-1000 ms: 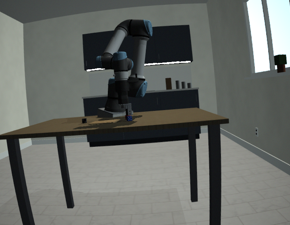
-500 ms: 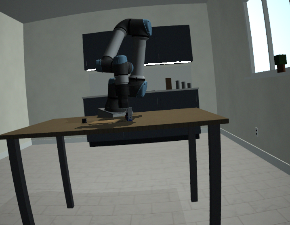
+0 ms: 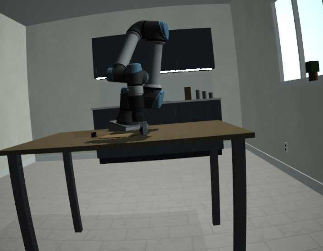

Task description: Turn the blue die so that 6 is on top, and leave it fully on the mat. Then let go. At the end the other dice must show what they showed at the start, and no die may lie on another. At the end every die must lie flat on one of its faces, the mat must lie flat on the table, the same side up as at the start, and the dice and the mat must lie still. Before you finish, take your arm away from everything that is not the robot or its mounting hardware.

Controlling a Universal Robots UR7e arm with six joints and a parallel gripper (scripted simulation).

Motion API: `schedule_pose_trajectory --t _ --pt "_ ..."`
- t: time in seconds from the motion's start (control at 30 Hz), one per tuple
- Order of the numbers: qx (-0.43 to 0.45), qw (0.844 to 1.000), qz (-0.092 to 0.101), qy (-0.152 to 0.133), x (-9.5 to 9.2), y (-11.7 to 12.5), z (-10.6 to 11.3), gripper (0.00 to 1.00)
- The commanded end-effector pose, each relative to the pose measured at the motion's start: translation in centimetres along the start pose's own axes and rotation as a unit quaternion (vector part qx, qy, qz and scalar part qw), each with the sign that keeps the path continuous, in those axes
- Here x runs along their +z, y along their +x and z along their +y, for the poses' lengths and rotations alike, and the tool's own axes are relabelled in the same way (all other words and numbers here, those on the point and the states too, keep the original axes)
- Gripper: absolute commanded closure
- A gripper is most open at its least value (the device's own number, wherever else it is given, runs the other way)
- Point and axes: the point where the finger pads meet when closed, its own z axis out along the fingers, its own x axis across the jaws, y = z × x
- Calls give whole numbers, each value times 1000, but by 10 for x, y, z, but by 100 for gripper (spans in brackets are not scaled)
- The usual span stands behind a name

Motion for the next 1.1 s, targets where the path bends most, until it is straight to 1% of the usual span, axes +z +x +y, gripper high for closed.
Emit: schedule_pose_trajectory --t 0.0,0.83,0.87,1.07 --pt "0 1000 1 0 0 0 0 21" --pt "0 1000 1 0 0 0 0 21" --pt "0 1000 1 0 0 0 0 51" --pt "0 1000 1 0 0 0 0 51"
